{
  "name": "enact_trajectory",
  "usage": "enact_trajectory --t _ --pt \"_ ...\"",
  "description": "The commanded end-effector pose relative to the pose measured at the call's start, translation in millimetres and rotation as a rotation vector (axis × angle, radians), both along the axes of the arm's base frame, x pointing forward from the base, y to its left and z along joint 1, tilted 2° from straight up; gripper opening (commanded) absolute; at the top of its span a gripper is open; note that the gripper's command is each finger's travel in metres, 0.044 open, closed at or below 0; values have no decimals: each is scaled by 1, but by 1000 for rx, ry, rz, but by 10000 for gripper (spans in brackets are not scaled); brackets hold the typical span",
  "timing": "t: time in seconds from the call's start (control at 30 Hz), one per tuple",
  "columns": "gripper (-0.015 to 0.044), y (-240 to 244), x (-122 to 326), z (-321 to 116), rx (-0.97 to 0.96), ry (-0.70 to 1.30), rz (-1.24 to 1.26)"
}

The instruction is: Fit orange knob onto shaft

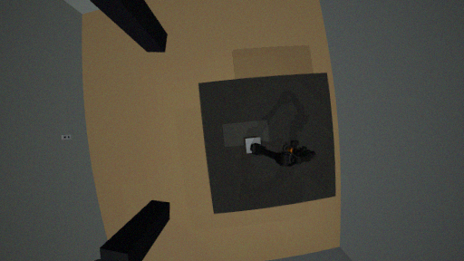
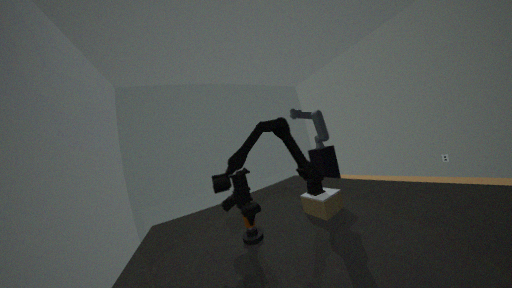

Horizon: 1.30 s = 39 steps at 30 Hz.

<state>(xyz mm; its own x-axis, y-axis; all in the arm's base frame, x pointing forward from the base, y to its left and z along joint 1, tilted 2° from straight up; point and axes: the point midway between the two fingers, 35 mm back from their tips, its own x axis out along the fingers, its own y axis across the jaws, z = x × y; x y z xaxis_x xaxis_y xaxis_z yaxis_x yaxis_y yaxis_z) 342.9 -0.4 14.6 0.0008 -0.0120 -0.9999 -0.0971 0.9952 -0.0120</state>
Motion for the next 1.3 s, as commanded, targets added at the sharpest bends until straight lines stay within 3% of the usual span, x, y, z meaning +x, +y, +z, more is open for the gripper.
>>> enact_trajectory --t 0.0,1.27 --pt "0 0 0 0 -3 -1 -16" --pt "0 -1 4 5 -3 0 32"
